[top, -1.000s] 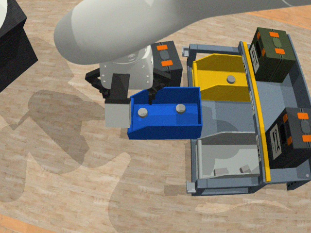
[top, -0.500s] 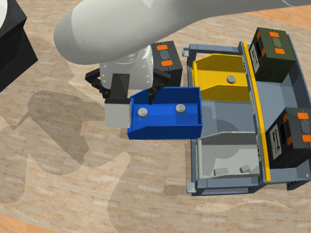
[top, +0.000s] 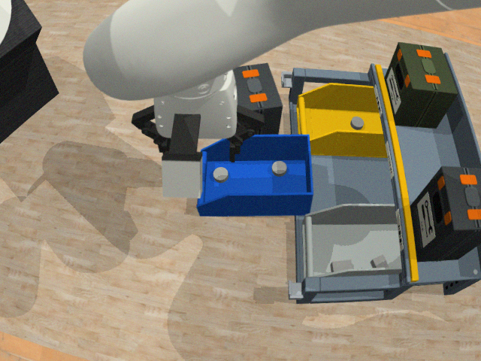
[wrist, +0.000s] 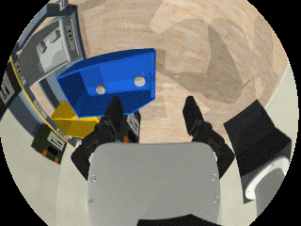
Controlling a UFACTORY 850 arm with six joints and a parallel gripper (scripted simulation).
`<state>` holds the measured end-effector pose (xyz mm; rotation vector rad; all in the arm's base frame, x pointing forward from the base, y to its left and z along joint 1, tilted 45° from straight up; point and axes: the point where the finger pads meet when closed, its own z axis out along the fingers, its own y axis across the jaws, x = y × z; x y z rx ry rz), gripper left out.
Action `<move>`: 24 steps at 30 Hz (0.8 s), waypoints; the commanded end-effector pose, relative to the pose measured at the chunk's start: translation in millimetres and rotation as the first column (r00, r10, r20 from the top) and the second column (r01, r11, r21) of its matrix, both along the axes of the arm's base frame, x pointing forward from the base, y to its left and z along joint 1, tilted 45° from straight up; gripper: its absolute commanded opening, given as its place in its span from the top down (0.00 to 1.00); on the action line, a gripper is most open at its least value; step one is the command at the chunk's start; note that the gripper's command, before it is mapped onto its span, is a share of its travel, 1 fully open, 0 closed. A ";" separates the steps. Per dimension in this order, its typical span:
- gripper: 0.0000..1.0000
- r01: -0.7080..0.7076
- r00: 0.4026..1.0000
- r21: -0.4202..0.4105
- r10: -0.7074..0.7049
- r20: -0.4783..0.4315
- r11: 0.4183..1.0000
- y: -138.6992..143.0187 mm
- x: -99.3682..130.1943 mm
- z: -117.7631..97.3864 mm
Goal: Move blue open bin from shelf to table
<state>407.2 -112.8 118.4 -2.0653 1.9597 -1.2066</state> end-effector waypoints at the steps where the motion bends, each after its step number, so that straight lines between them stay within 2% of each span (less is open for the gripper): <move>1: 0.00 -0.018 1.000 0.023 0.018 0.000 1.000 -1.1 -0.1 0.1; 24: 0.00 -0.007 1.000 0.009 0.007 0.000 1.000 -0.4 -0.1 0.1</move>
